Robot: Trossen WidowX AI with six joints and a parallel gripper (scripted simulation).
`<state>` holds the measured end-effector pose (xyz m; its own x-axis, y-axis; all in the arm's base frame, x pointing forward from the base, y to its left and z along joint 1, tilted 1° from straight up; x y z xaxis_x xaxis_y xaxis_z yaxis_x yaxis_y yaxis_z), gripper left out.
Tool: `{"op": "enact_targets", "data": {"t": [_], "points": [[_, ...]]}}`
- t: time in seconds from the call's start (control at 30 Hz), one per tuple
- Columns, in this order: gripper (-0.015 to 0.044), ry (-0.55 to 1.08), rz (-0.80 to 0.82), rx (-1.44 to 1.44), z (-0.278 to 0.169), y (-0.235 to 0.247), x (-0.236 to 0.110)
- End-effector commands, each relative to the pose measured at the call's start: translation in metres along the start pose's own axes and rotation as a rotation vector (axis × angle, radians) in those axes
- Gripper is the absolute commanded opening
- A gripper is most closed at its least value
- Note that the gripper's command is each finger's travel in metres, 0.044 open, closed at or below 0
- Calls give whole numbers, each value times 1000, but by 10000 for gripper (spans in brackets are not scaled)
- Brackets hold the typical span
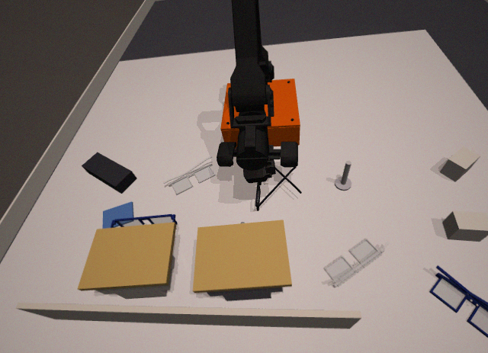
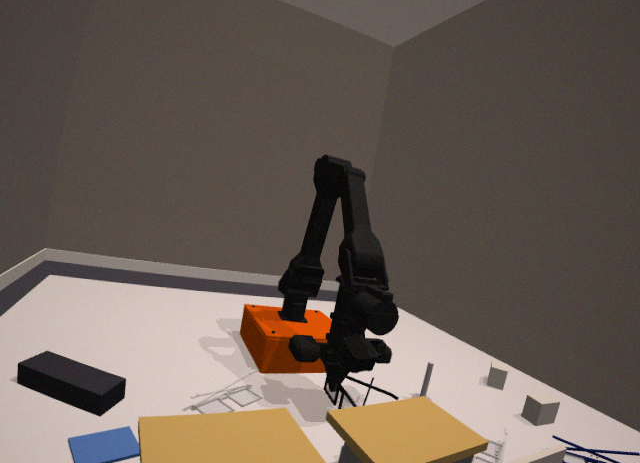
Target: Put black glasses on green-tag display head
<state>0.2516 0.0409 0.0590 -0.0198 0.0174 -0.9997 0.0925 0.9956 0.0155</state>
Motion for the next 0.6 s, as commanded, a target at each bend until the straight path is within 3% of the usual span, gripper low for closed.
{"op": "enact_targets", "data": {"t": [0.0, 0.33, 0.57], "points": [[0, -22, 8, -1, 5, 1, -22], [0, -22, 6, 0, 3, 1, -88], [0, -22, 6, 0, 2, 3, -96]]}}
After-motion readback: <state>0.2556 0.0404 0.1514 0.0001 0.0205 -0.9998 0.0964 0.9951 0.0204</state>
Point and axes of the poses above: the point midway between the two fingers, 35 mm back from their tips, its own x axis out along the fingers, its own y axis across the jaws, z = x × y, the point moved 8 cm from there along -x, back along the fingers, and after that the axes turned 10 degrees about x, right-handed, at the moved point
